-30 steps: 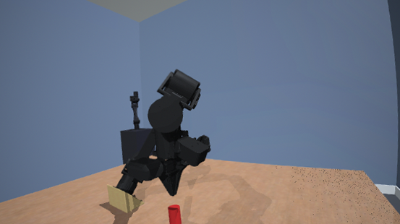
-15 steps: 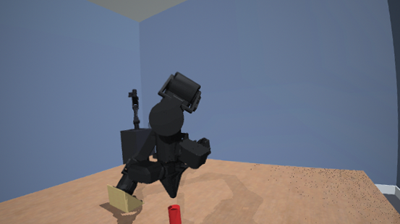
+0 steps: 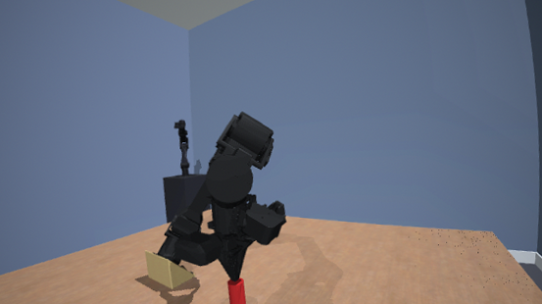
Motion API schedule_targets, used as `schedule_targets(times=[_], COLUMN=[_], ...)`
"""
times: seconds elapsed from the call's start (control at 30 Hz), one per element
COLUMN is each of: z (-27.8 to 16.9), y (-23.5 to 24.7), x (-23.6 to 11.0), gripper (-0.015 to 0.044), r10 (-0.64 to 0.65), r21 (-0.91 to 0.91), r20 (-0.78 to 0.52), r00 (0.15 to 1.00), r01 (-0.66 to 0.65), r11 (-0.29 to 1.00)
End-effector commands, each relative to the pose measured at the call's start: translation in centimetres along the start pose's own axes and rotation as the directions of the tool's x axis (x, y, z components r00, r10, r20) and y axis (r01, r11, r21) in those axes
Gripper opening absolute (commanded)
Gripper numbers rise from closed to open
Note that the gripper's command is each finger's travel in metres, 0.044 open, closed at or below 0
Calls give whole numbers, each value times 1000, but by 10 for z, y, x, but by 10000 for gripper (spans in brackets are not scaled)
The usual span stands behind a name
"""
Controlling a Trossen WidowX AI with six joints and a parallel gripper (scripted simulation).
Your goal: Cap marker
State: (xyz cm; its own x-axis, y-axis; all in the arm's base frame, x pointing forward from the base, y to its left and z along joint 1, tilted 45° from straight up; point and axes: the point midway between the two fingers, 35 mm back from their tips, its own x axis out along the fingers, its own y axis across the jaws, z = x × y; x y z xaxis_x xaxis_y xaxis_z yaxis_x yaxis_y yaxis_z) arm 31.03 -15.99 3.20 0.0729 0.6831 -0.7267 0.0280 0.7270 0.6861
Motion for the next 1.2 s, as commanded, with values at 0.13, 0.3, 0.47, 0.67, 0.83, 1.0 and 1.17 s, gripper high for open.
schedule_targets(times=[0.13, 0.3, 0.47, 0.67, 0.83, 1.0, 1.17], z=[1, 1, 1, -1, -3, -3, -3], y=[0, -1, -1, 0, 1, 1, 1], x=[12, 7, 7, -70, -81, -81, -81], gripper=[0, 0, 0, 0, 0, 105, 236], r10=[4, -5, -5, -75, -87, -87, -87], r21=[3, -1, -1, 95, 110, 110, 110], r20=[5, 9, 9, 110, 124, 124, 124], r00=[1000, 1000, 1000, 991, 988, 988, 988], r01=[-4, 5, 5, 65, 73, 73, 73], r11=[1000, 1000, 1000, 993, 991, 991, 991])
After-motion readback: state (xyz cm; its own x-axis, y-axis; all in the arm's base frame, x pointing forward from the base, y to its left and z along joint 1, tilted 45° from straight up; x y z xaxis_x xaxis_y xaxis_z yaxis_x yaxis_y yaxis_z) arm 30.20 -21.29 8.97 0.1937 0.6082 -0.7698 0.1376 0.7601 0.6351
